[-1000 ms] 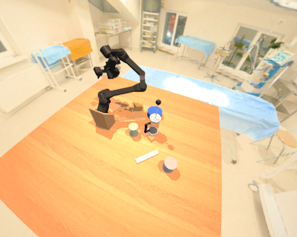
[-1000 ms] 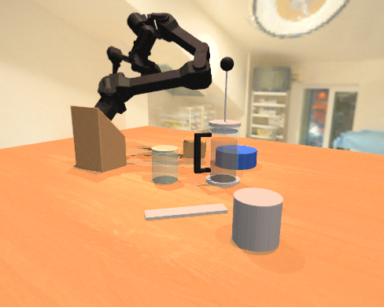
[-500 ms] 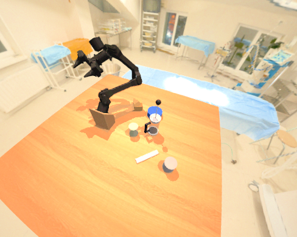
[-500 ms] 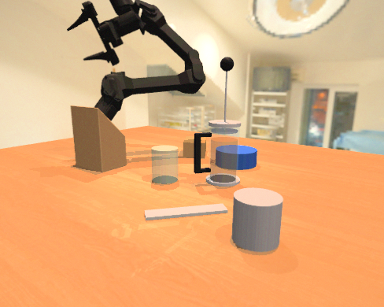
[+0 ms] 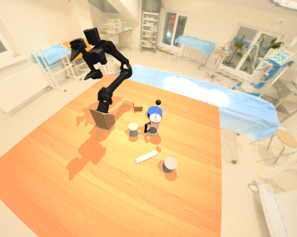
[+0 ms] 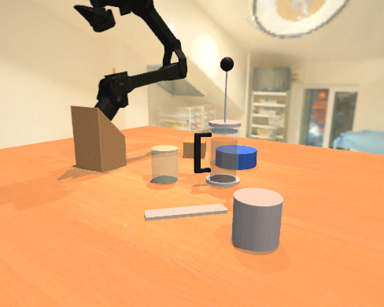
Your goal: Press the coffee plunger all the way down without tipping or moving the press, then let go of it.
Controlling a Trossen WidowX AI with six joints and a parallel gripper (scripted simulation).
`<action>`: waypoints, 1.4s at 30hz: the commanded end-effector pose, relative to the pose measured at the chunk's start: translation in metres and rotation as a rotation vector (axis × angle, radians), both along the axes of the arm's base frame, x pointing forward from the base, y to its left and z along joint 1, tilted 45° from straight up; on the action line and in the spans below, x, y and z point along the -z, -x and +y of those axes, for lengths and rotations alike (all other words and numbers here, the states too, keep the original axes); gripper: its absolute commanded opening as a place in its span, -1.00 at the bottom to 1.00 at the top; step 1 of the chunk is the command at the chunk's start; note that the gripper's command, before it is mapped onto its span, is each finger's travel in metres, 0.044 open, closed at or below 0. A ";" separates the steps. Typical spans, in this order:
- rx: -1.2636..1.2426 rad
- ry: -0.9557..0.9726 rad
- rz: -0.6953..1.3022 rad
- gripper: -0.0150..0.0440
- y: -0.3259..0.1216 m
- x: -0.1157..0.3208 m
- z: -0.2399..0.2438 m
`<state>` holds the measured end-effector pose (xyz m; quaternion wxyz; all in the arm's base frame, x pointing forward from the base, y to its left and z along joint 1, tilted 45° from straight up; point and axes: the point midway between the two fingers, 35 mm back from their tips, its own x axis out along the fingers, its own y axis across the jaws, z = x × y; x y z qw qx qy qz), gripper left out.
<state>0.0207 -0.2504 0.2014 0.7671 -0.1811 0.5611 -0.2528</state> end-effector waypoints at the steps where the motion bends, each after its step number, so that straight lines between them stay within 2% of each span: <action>1: -0.110 -0.106 -0.324 1.00 -0.080 0.002 -0.005; 6: -0.209 -0.338 -0.593 1.00 -0.152 0.000 0.017; 11: -0.312 -0.685 -0.801 1.00 -0.214 -0.008 0.061; 17: -0.406 -1.207 -0.894 1.00 -0.263 -0.023 0.130; 19: -0.420 -1.317 -0.886 1.00 -0.270 -0.026 0.145; 24: -0.421 -1.330 -0.881 1.00 -0.272 -0.020 0.153; 32: -0.426 -1.333 -0.885 1.00 -0.272 0.014 0.189; 42: -0.427 -1.332 -0.883 1.00 -0.278 0.016 0.194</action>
